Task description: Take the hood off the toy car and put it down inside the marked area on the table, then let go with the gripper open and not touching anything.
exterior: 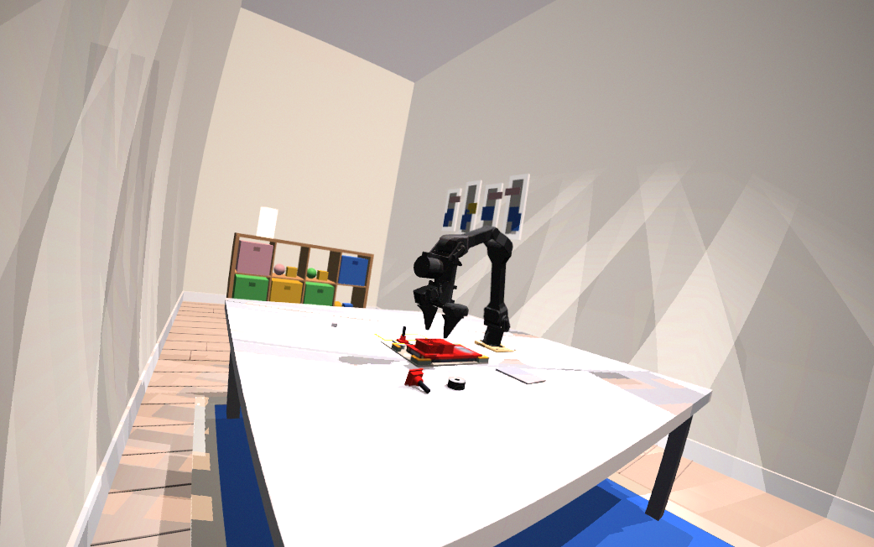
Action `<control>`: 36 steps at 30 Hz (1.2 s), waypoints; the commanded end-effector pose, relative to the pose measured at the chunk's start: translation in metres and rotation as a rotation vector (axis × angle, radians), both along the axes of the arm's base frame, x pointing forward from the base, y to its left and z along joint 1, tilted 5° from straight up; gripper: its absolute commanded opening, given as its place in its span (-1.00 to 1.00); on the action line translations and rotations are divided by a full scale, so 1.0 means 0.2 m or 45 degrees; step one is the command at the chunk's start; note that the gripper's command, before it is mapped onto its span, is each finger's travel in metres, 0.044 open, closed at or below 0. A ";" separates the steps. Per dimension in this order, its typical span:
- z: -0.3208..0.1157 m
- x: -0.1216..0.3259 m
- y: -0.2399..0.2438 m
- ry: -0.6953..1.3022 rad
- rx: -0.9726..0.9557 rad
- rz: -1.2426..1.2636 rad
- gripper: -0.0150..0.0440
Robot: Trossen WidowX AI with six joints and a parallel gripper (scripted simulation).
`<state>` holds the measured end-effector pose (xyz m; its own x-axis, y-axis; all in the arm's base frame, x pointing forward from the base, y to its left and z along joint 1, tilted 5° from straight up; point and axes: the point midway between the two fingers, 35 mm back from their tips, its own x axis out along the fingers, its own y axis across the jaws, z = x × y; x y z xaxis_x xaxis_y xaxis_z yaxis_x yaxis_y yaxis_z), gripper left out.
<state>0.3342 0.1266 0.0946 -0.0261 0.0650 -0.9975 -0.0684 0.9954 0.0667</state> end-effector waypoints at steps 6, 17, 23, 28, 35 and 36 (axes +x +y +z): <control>-0.04 -0.01 0.00 0.001 0.005 -0.004 1.00; -0.08 -0.01 0.00 0.001 0.005 -0.004 1.00; -0.09 -0.02 0.01 0.001 0.005 -0.004 1.00; -0.10 -0.02 0.01 0.001 0.005 -0.004 1.00; -0.12 -0.02 0.01 0.001 0.005 -0.004 1.00; -0.12 -0.02 0.01 0.001 0.005 -0.004 1.00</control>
